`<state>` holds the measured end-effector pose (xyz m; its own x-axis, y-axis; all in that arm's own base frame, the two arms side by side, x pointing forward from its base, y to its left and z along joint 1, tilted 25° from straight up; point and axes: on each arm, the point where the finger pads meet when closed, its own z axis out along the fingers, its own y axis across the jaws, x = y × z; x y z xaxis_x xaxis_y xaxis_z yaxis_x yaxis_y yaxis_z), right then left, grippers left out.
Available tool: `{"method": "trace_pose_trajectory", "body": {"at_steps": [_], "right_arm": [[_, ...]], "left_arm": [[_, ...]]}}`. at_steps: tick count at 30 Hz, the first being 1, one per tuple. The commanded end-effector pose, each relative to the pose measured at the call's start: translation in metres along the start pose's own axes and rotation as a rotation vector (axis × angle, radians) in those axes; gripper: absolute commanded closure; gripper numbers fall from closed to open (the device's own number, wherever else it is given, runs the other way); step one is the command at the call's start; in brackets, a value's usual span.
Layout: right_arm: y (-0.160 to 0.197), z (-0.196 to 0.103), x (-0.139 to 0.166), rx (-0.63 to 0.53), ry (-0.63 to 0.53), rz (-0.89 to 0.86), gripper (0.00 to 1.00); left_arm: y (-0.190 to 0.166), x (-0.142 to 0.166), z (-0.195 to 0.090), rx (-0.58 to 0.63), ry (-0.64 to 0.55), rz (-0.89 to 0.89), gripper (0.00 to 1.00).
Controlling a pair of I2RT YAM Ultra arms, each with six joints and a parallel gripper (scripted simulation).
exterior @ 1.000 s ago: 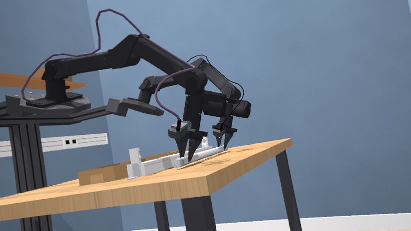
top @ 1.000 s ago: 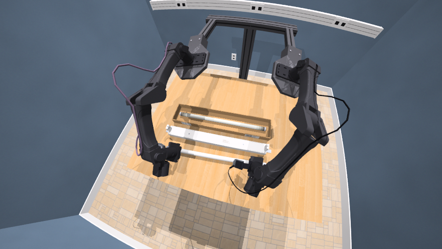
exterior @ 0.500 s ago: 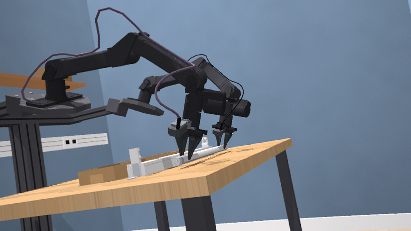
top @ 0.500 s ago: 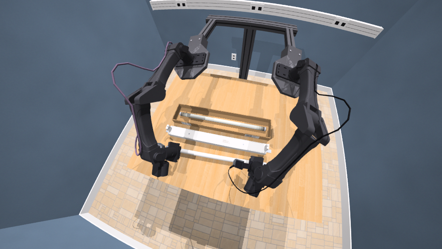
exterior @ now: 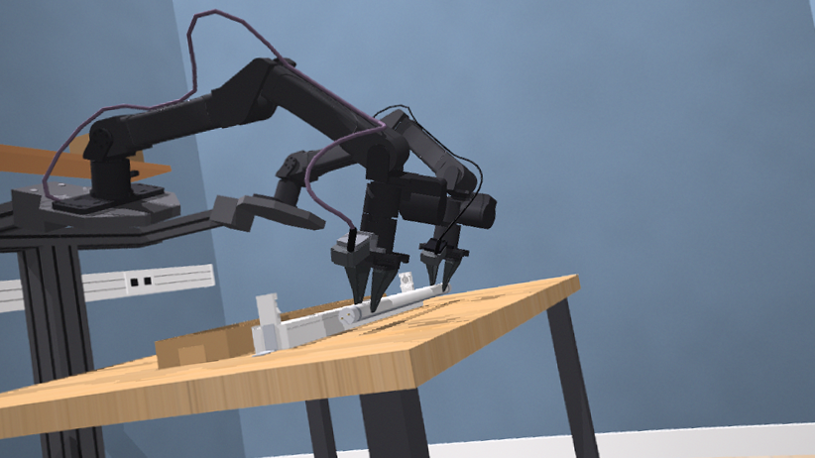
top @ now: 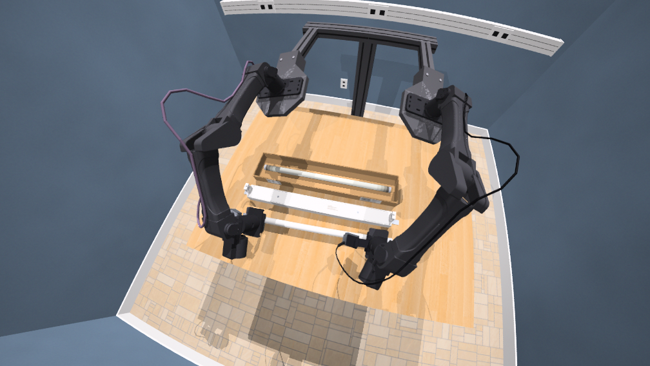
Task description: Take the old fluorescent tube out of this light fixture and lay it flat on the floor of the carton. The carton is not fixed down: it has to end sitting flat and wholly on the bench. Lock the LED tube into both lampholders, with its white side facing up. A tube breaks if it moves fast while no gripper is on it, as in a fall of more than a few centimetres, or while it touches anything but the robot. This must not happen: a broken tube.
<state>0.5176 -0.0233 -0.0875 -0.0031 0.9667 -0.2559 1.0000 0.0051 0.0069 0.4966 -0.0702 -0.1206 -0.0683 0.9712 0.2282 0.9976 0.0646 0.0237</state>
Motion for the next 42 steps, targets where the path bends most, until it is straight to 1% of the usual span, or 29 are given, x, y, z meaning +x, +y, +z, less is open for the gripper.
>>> {"method": "trace_pose_trajectory", "body": {"at_steps": [1, 5, 7, 9, 10, 11, 13, 14, 15, 16, 18, 19, 20, 21, 23, 24, 26, 27, 31, 33, 34, 35, 40, 41, 42], "right_arm": [[0.008, -0.025, 0.001, -0.052, -0.011, 0.004, 0.89], [0.006, -0.027, 0.001, -0.048, -0.011, 0.002, 0.89], [0.002, -0.026, 0.002, -0.030, -0.012, -0.004, 0.89], [0.002, -0.026, 0.002, -0.030, -0.012, -0.004, 0.89], [0.008, -0.025, 0.000, -0.056, -0.011, 0.005, 0.89], [0.009, -0.030, 0.001, -0.065, -0.010, 0.004, 0.89], [0.009, -0.030, 0.001, -0.064, -0.010, 0.005, 0.89], [0.009, -0.030, 0.001, -0.065, -0.010, 0.005, 0.89], [0.009, -0.038, -0.001, -0.061, -0.010, 0.003, 0.89], [0.012, -0.041, -0.001, -0.068, -0.009, 0.007, 0.89], [0.005, -0.025, 0.002, -0.052, -0.011, -0.003, 0.89], [0.008, -0.028, 0.002, -0.062, -0.010, -0.004, 0.89], [0.006, -0.028, 0.002, -0.050, -0.011, -0.002, 0.89], [0.005, -0.027, 0.002, -0.051, -0.011, -0.002, 0.89], [0.006, -0.026, 0.002, -0.055, -0.011, -0.003, 0.89], [0.003, -0.030, 0.001, -0.039, -0.011, -0.007, 0.89], [0.003, -0.030, 0.001, -0.039, -0.011, -0.007, 0.89], [0.008, -0.025, 0.000, -0.061, -0.011, -0.002, 0.89], [0.008, -0.026, 0.002, -0.069, -0.011, -0.010, 0.89], [0.003, -0.030, 0.001, -0.046, -0.012, -0.013, 0.89], [0.000, -0.029, 0.001, -0.036, -0.012, -0.017, 0.89], [0.006, -0.028, 0.002, -0.065, -0.011, -0.011, 0.89], [0.008, -0.026, 0.002, -0.081, -0.011, -0.010, 0.89], [0.002, -0.026, 0.002, -0.057, -0.012, -0.014, 0.89], [0.002, -0.026, 0.002, -0.057, -0.012, -0.014, 0.89]], "left_arm": [[0.001, -0.009, -0.017, -0.027, -0.007, 0.009, 0.89], [0.000, -0.009, -0.019, -0.028, -0.008, 0.011, 0.89], [-0.004, -0.010, -0.011, -0.013, -0.003, 0.027, 0.89], [-0.004, -0.010, -0.011, -0.013, -0.003, 0.027, 0.89], [-0.005, -0.006, -0.010, -0.002, 0.000, 0.017, 0.89], [0.000, -0.011, -0.013, -0.028, -0.008, 0.030, 0.89], [0.002, -0.011, -0.019, -0.038, -0.013, 0.027, 0.89], [0.002, -0.010, -0.021, -0.038, -0.014, 0.027, 0.89], [-0.002, -0.009, -0.020, -0.014, -0.008, 0.031, 0.89], [0.009, -0.010, -0.033, -0.051, -0.021, 0.024, 0.89], [0.001, -0.010, -0.017, -0.036, -0.009, 0.028, 0.89], [0.003, -0.010, -0.018, -0.046, -0.009, 0.026, 0.89], [-0.003, -0.011, -0.010, -0.020, -0.007, 0.031, 0.89], [-0.002, -0.011, -0.010, -0.026, -0.008, 0.030, 0.89], [0.003, -0.010, -0.021, -0.047, -0.013, 0.025, 0.89], [-0.003, -0.008, -0.023, -0.021, -0.006, 0.032, 0.89], [-0.003, -0.008, -0.023, -0.021, -0.006, 0.032, 0.89], [0.001, -0.006, -0.015, -0.034, -0.005, 0.018, 0.89], [0.003, -0.009, -0.018, -0.055, -0.006, 0.026, 0.89], [-0.002, -0.009, -0.019, -0.032, -0.008, 0.032, 0.89], [0.002, -0.010, -0.020, -0.050, -0.011, 0.028, 0.89], [0.003, -0.010, -0.020, -0.055, -0.008, 0.027, 0.89], [0.003, -0.010, -0.018, -0.066, -0.005, 0.027, 0.89], [-0.002, -0.010, -0.017, -0.046, -0.011, 0.031, 0.89], [-0.002, -0.010, -0.017, -0.046, -0.011, 0.031, 0.89]]}}
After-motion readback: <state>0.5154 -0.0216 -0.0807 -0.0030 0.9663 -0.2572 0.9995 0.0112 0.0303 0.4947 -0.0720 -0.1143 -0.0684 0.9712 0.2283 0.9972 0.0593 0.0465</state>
